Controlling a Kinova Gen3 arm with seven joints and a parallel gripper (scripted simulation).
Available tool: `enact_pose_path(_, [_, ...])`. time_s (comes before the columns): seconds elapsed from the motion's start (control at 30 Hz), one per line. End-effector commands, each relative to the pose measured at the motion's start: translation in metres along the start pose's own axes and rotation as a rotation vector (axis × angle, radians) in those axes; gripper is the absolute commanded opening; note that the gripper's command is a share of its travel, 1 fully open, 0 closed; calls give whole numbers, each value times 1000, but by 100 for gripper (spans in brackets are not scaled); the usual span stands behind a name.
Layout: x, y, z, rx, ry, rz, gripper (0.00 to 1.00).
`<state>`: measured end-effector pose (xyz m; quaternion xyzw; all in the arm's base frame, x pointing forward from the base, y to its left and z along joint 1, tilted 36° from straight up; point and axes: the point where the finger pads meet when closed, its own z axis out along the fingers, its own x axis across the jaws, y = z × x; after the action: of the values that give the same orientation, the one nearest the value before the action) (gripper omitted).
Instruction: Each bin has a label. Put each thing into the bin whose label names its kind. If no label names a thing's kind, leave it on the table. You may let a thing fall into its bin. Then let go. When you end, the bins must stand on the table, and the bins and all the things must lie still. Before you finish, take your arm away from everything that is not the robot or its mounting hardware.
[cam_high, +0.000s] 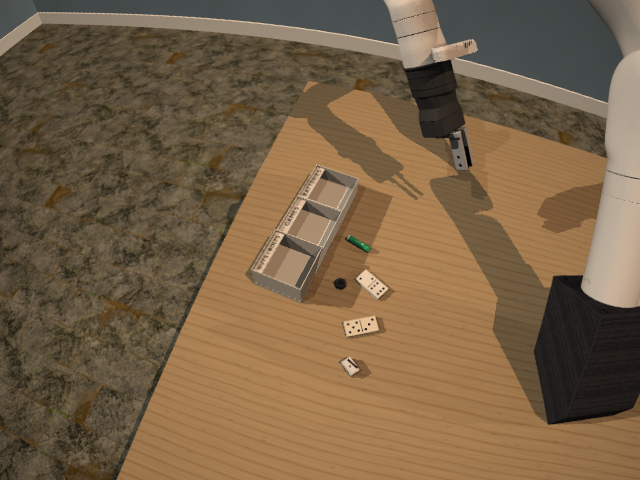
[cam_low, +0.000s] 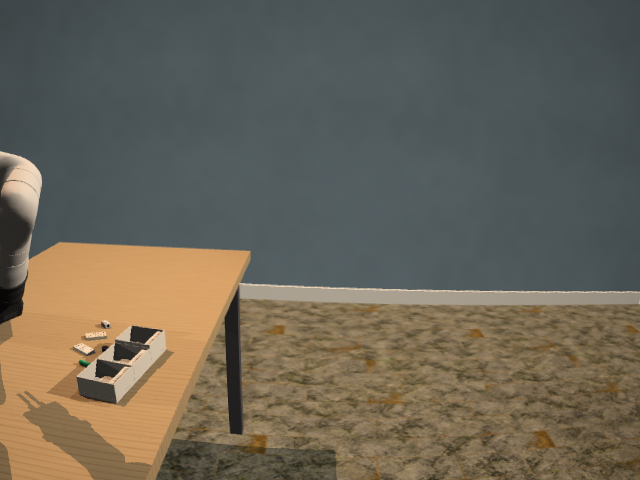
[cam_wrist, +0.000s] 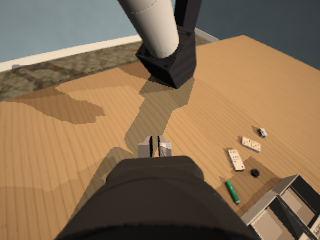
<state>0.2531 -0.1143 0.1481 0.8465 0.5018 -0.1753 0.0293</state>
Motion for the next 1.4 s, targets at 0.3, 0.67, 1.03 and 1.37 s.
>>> enact_pose_path(0.3, [52, 2, -8, -93, -98, -149, 31])
enact_pose_path(0.67, [93, 2, -16, -197, -166, -238, 31])
enact_pose_path(1.03, [136, -3, -25, -315, -215, -327, 31])
enact_pose_path(1.37, [182, -16, -34, -444, -244, -417, 31])
